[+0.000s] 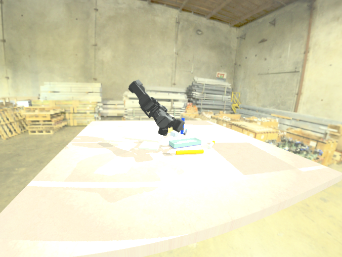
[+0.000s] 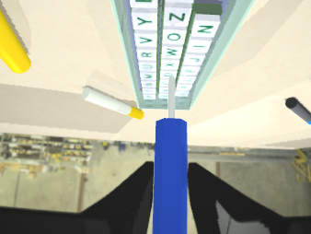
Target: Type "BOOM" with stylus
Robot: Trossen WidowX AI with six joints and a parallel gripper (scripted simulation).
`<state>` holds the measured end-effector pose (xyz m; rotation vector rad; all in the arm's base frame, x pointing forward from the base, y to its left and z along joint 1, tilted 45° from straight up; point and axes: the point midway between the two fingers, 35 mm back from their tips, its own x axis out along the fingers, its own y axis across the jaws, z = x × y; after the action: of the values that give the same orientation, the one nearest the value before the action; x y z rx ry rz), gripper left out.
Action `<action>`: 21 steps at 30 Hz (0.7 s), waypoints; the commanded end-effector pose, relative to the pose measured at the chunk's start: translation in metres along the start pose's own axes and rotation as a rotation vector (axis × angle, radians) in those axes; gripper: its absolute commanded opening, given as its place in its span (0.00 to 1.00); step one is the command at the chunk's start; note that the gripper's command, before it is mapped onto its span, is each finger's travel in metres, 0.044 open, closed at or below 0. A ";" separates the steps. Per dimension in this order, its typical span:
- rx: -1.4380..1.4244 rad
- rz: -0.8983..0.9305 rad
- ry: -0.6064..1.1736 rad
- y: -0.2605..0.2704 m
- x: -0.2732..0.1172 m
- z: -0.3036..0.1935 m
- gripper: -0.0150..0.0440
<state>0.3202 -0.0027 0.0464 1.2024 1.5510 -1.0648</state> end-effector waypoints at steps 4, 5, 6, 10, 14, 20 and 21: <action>0.001 0.002 -0.001 0.000 -0.002 -0.002 0.40; 0.001 0.002 -0.001 0.000 -0.002 -0.002 0.39; 0.001 0.002 -0.001 0.000 -0.002 -0.002 0.38; 0.004 0.001 0.003 0.000 -0.003 -0.004 0.25; 0.004 0.000 0.003 -0.001 0.003 0.006 0.25; 0.005 0.000 0.004 -0.001 0.006 0.011 0.30; 0.005 0.000 0.003 0.000 0.007 0.012 0.34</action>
<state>0.3196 -0.0110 0.0388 1.2122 1.5530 -1.0726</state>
